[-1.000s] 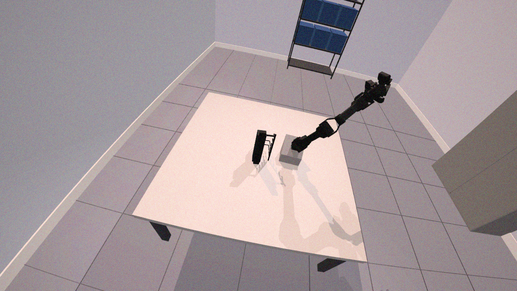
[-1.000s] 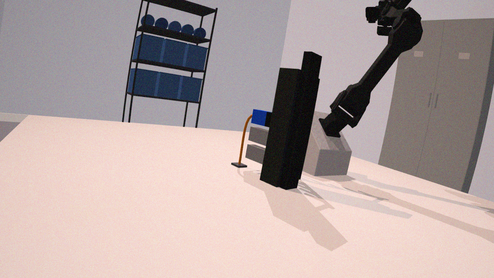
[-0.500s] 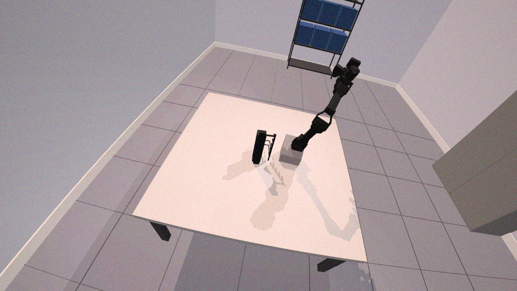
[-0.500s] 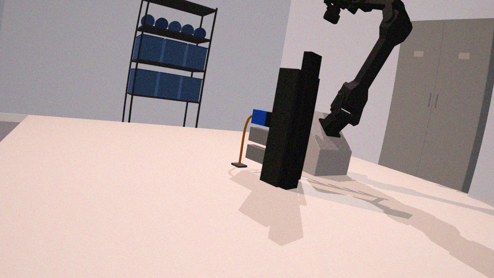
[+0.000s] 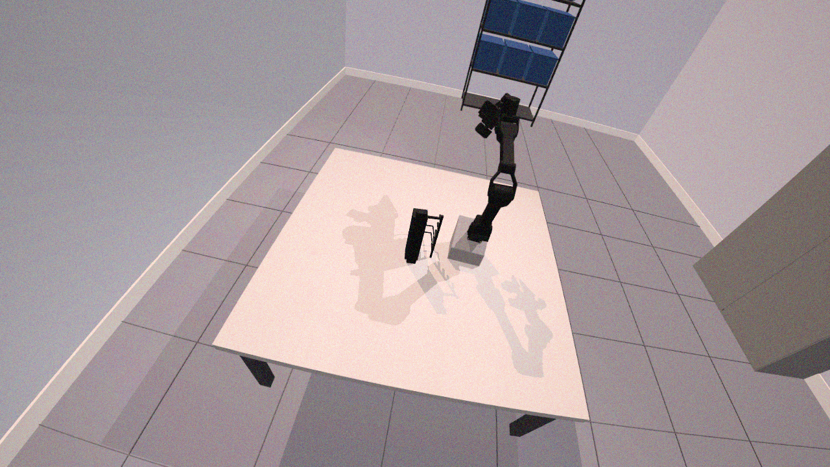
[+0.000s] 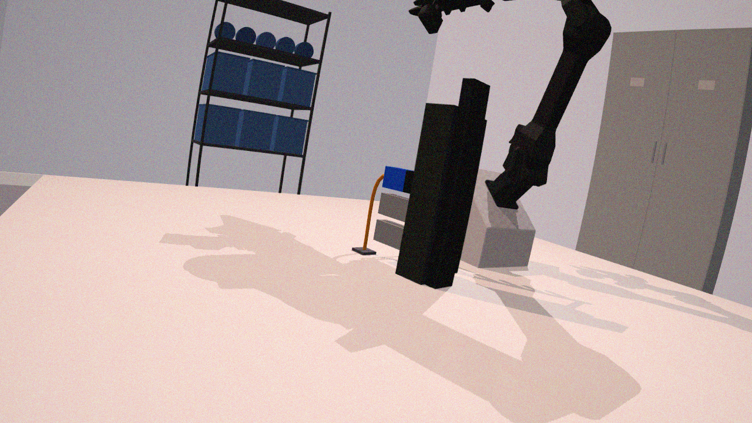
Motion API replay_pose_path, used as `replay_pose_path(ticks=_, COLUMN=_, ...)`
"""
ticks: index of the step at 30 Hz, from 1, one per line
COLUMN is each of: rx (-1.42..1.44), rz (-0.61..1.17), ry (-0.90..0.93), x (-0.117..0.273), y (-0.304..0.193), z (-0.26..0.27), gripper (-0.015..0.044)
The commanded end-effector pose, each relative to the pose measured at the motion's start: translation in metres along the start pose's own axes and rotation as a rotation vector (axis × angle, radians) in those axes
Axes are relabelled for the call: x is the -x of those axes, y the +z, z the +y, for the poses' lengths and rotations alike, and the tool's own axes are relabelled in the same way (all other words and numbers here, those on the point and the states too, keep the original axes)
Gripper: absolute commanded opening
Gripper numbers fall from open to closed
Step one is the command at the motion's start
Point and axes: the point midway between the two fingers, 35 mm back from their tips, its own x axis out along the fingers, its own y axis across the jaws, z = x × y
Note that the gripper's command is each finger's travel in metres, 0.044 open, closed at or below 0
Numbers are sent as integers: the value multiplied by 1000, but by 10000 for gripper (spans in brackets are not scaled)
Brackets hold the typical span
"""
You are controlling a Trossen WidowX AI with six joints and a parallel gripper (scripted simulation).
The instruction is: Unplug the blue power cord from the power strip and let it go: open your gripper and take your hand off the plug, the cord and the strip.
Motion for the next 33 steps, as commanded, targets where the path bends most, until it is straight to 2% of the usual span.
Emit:
replay_pose_path(ticks=1, rx=-127, rz=-6, ry=174, x=-13, y=25, z=60, gripper=160)
replay_pose_path(ticks=9, rx=-417, rz=135, ry=529, x=-13, y=66, z=192, gripper=160)
replay_pose_path(ticks=18, rx=-708, rz=563, ry=812, x=34, y=79, z=340, gripper=160)
replay_pose_path(ticks=23, rx=-838, rz=917, ry=839, x=79, y=69, z=412, gripper=160)
replay_pose_path(ticks=28, rx=-927, rz=1288, ry=728, x=130, y=48, z=467, gripper=160)
replay_pose_path(ticks=33, rx=-936, rz=1337, ry=703, x=137, y=45, z=473, gripper=160)
